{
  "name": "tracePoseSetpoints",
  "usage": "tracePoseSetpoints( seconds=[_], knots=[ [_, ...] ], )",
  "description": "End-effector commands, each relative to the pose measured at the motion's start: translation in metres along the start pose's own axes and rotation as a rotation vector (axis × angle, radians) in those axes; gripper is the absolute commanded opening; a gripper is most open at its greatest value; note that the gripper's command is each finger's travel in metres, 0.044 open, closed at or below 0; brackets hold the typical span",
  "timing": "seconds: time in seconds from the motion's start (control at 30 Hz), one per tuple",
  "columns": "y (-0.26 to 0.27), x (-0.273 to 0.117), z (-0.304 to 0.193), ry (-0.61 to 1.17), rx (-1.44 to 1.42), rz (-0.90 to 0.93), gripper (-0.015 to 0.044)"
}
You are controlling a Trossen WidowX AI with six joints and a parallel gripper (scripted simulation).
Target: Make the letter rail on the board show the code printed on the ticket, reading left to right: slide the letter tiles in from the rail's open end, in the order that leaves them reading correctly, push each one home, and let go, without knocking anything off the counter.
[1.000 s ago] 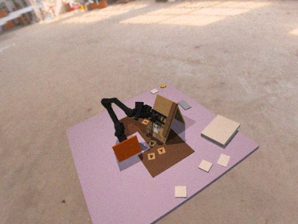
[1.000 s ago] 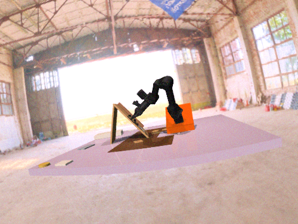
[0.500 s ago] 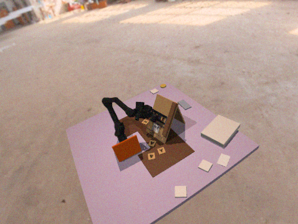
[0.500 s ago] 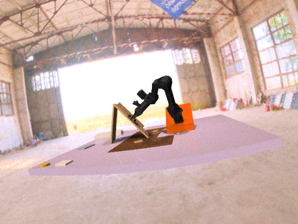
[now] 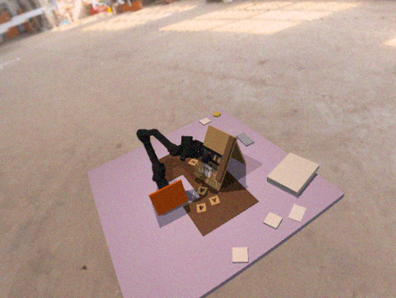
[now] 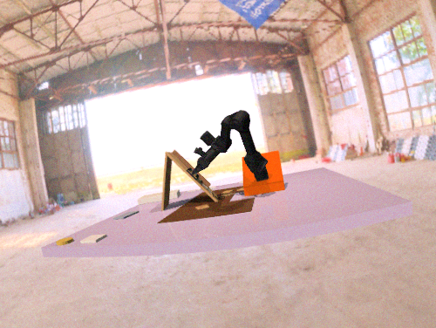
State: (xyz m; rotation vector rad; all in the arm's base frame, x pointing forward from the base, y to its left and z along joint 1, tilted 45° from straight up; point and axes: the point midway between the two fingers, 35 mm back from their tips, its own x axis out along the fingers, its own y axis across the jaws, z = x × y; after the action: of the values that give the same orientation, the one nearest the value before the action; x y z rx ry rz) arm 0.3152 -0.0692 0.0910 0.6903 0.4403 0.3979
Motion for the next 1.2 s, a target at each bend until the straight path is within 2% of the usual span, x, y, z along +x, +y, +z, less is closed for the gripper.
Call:
tracePoseSetpoints(
  seconds=[0.0, 1.17],
  knots=[
    [-0.002, 0.0, 0.0, 0.001, -0.004, 0.003, 0.0],
    [-0.018, 0.0, 0.0, 0.001, -0.004, 0.003, 0.0]
  ],
)
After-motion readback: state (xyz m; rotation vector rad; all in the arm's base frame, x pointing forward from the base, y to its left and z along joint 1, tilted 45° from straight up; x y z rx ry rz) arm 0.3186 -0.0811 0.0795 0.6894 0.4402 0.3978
